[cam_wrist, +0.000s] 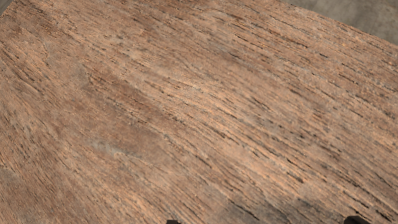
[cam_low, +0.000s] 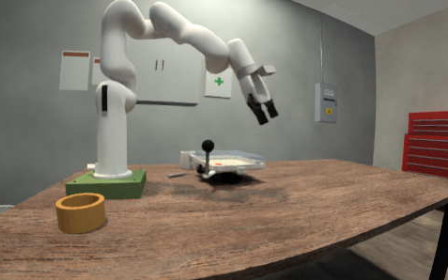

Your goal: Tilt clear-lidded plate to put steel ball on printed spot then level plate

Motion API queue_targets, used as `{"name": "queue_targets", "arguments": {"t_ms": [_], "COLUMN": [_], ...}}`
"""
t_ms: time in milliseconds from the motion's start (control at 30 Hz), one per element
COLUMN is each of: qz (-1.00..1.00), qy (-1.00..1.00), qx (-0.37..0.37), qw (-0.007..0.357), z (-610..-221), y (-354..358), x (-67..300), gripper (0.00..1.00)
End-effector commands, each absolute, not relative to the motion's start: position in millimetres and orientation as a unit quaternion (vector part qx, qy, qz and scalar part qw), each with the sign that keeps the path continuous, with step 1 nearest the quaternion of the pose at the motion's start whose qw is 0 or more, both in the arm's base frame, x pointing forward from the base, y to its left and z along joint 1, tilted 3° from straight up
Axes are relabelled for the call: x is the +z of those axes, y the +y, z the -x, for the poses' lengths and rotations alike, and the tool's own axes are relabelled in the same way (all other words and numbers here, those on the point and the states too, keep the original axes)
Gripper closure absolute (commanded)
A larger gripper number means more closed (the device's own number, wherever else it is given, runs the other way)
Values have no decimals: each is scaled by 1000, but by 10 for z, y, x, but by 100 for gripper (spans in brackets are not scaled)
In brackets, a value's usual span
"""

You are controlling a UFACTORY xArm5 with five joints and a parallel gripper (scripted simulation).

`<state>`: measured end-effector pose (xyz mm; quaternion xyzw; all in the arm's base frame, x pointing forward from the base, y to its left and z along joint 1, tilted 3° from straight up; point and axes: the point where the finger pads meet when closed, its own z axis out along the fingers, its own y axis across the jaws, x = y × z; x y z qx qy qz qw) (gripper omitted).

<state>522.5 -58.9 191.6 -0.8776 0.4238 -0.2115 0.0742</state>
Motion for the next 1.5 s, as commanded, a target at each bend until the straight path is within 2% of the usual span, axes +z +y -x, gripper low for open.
{"name": "queue_targets", "arguments": {"t_ms": [0,33,100,133,233,300,567,833,867,1467], "qz": [910,923,923,934,934,950,968,968,968,968], "qy": [382,361,361,341,341,306,252,249,249,249], "qx": [-154,-127,-127,-101,-101,-55,14,18,18,18], "qw": [41,29,29,20,20,8,-1,-1,-1,-1], "z": [-4698,-4452,-4452,-4221,-4221,-3817,-3207,-3175,-3175,-3175], "y": [-642,-655,-655,-662,-662,-662,-636,-634,-634,-634], "x": [1857,1806,1806,1761,1761,1690,1599,1595,1595,1595], "gripper": [0,0,0,0,0,0,0,0,38,38]}}
